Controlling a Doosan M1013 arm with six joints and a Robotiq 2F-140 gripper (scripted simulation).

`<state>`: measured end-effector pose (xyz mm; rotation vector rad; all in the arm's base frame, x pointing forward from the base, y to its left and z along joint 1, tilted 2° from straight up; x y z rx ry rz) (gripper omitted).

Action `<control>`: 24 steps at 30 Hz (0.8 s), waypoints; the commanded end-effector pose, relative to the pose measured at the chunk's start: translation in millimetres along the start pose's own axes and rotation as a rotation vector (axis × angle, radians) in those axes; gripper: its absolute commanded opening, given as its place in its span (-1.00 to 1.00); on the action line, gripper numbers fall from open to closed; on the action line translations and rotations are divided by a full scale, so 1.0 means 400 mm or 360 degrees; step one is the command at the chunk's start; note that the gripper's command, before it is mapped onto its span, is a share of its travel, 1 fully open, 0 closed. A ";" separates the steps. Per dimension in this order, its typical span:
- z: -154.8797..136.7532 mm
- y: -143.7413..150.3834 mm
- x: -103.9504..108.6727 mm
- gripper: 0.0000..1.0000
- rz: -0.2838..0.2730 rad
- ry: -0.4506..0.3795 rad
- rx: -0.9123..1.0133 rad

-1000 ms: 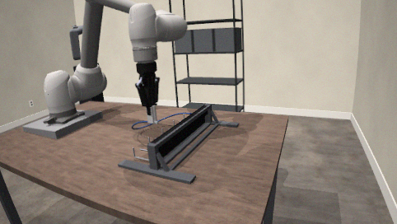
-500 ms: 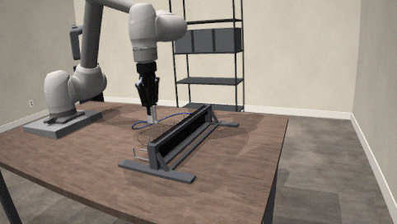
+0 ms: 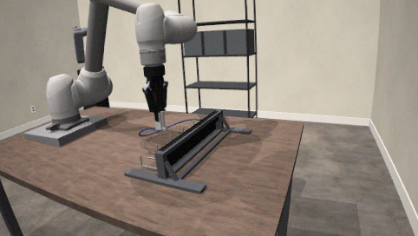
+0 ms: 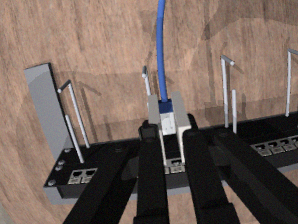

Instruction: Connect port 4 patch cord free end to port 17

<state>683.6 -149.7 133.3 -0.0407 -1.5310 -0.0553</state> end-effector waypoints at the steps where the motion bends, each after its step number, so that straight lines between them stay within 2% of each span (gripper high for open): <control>1: -0.002 0.010 -0.004 -1.00 -0.0006 0.0010 0.0014; 24: -0.001 0.014 -0.009 -1.00 -0.0010 0.0018 0.0025</control>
Point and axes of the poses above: the point where the finger pads meet when closed, its own x axis back along the fingers, its own y axis across the jaws, z = x × y, the point moved 5 cm from there along x, back along the fingers, and after that the axes turned 4 degrees about x, right-handed, at the moved point
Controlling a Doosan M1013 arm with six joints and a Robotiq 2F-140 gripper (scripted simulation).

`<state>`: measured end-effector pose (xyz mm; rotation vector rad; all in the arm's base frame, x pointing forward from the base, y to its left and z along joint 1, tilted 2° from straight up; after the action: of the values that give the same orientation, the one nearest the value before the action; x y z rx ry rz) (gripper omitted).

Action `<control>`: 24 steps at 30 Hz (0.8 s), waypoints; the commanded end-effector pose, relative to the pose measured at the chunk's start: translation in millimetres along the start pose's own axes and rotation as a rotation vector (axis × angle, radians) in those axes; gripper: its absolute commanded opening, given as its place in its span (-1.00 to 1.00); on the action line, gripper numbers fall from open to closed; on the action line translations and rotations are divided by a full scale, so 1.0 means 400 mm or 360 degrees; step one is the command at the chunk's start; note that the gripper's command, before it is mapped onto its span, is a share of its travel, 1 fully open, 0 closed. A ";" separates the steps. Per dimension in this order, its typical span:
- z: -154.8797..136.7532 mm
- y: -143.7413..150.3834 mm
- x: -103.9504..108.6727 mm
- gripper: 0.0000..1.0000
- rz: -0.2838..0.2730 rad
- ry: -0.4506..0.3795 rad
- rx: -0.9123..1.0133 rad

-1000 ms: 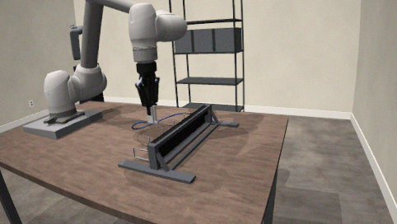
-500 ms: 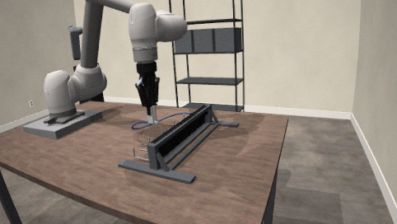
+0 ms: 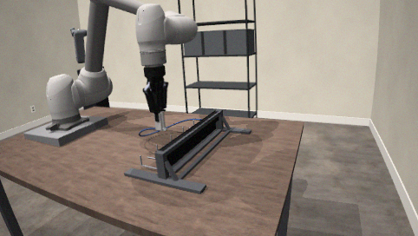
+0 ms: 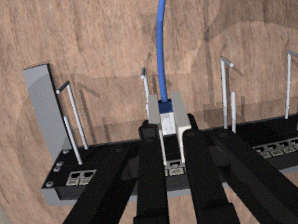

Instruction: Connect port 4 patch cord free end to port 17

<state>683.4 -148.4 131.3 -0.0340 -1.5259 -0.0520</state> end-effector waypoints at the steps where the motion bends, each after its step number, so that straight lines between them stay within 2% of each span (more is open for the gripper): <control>1: -0.002 0.010 -0.004 -1.00 -0.0007 0.0010 0.0015; 24: -0.001 0.015 -0.011 -1.00 -0.0007 0.0011 0.0016</control>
<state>683.7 -146.5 130.1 -0.0309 -1.5240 -0.0504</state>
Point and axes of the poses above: the point where the finger pads meet when closed, its own x axis back along the fingers, its own y axis across the jaws, z = x × y, the point moved 5 cm from there along x, back along the fingers, and after that the axes turned 4 degrees about x, right-handed, at the moved point
